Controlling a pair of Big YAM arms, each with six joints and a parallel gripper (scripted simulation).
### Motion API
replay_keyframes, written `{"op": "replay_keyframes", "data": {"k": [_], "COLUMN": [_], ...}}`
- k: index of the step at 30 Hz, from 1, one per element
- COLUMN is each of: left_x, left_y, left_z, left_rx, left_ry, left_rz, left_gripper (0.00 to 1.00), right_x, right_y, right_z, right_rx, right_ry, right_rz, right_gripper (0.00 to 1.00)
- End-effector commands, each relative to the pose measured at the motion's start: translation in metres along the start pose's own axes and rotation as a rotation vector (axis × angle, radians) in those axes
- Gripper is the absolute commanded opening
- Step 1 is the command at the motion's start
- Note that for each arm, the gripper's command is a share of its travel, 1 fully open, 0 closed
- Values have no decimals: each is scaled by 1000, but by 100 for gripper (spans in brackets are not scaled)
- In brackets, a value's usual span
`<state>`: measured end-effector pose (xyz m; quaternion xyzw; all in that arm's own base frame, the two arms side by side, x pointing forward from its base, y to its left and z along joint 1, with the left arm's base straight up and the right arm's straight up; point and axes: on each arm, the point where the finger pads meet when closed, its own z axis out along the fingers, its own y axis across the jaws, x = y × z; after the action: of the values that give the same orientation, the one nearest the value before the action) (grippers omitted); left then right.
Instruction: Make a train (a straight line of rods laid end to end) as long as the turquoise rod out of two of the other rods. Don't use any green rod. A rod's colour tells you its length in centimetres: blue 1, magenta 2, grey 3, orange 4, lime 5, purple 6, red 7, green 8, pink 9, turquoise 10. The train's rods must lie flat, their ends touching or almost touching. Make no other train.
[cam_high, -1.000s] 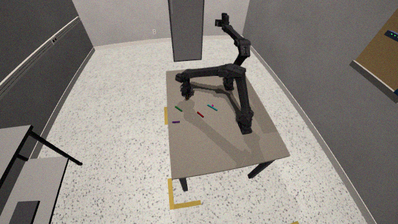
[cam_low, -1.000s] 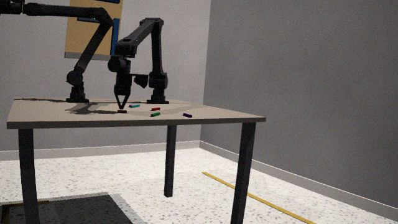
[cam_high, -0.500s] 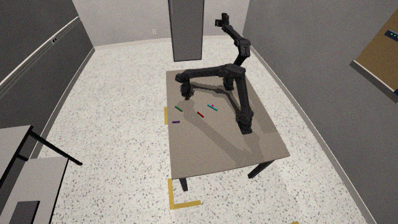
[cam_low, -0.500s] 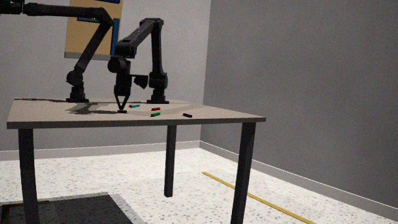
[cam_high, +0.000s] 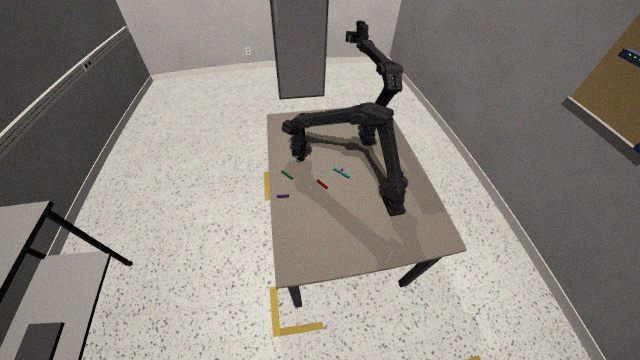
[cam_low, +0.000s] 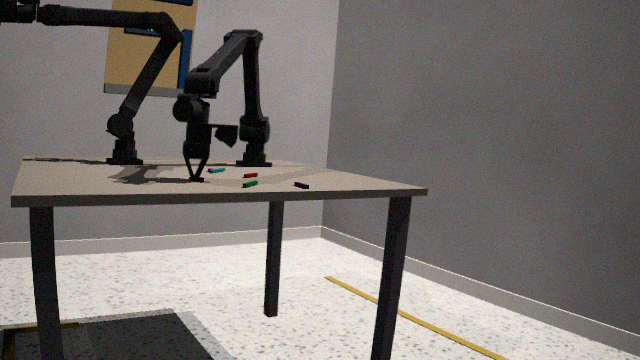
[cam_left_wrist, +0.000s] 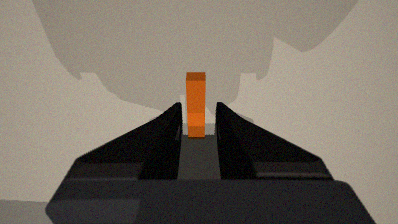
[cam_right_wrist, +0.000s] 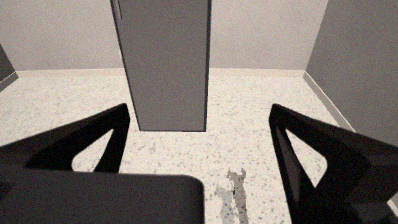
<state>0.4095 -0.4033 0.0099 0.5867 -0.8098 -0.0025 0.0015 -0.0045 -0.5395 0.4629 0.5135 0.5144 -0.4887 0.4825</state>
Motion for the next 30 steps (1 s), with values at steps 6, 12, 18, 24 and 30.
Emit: {"op": "replay_keyframes", "data": {"k": [6, 12, 18, 24, 30], "left_x": [8, 8, 8, 8, 8], "left_y": [-7, -7, -7, -7, -7], "left_z": [-12, -12, -12, -12, -12], "left_rx": [36, 36, 36, 36, 36], "left_ry": [15, 14, 14, 14, 14], "left_rz": [0, 0, 0, 0, 0], "left_gripper": [23, 23, 23, 23, 23], "right_x": [-38, -38, -38, -38, -38], "right_y": [3, 3, 3, 3, 3], "right_z": [3, 3, 3, 3, 3], "right_rx": [-4, -4, -4, -4, -4], "right_ry": [-57, -57, -57, -57, -57], "right_rz": [7, 7, 7, 7, 7], "right_gripper": [100, 100, 100, 100, 100]}}
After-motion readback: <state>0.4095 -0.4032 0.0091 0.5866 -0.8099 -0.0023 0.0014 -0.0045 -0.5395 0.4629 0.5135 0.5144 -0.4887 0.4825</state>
